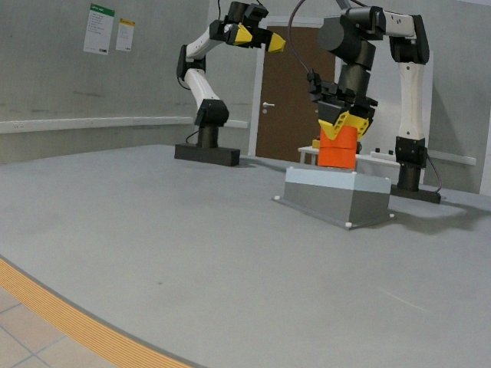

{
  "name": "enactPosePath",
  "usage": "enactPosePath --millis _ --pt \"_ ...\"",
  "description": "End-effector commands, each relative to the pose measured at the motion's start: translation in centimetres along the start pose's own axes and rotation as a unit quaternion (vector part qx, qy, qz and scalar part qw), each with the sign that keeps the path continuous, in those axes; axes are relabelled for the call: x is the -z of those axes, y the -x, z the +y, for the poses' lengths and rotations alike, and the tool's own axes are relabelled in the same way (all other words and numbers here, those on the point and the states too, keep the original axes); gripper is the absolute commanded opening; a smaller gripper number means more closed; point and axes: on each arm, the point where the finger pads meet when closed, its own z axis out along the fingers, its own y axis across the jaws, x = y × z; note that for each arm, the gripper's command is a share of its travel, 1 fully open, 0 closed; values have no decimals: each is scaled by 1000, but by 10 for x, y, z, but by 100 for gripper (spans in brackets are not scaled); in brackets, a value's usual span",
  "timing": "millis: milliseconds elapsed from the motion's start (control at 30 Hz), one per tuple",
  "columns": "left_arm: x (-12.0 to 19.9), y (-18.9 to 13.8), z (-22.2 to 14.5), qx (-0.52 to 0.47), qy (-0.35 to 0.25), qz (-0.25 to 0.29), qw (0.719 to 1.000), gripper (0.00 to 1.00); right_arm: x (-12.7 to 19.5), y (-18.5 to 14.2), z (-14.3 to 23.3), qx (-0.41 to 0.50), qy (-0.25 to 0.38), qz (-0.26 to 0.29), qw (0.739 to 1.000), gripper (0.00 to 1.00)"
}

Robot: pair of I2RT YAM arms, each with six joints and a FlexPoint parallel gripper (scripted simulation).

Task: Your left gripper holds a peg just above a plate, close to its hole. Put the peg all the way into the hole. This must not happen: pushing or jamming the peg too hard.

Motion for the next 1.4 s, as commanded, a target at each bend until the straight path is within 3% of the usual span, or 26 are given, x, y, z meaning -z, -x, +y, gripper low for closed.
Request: enactPosePath --millis 0,1367 --pt "25 -1 12 -3 46 9 999 34 -1 -12 -1 -5 -4 21 1000 100" --pt "6 -4 5 -8 49 3 999 34 -1 -12 -1 -5 -4 21 1000 100"
